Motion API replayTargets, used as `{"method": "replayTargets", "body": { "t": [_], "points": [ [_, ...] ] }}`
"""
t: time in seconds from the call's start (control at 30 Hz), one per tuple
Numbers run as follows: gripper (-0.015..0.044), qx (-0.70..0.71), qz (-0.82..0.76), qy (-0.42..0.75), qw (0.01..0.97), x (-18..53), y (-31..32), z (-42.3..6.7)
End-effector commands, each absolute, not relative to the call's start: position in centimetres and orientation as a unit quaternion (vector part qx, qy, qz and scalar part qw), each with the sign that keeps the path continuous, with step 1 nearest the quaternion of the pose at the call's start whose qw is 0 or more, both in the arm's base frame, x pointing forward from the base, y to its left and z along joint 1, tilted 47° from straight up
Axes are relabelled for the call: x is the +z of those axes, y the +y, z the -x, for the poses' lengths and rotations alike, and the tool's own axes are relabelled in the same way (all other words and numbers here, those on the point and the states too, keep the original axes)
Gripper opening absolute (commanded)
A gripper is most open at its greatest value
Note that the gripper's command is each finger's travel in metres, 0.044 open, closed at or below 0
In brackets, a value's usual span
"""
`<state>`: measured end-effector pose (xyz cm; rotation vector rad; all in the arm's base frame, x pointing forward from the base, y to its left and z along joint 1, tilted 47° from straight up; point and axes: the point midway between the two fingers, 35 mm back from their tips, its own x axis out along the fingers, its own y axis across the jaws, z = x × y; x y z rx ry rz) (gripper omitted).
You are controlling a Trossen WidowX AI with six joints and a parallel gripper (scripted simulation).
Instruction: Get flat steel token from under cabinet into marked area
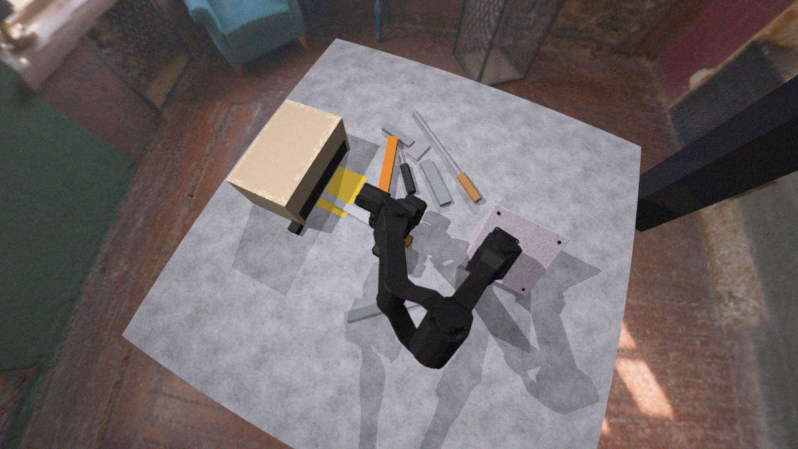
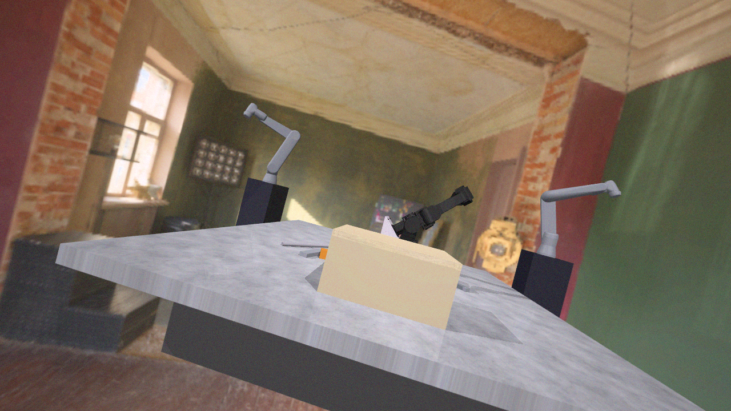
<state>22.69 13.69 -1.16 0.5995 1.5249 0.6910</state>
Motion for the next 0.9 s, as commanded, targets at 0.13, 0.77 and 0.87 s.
{"method": "replayTargets", "body": {
  "t": [0.13, 0.77, 0.87],
  "points": [
    [0.0, 0.299, -0.263, 0.67, 0.627, -1.2, 13.7, -21.3],
    [0.0, 0.289, -0.273, 0.672, 0.624, -0.4, 14.1, -21.3],
    [0.0, 0.285, -0.277, 0.674, 0.622, -0.2, 14.2, -21.3]
  ]
}}
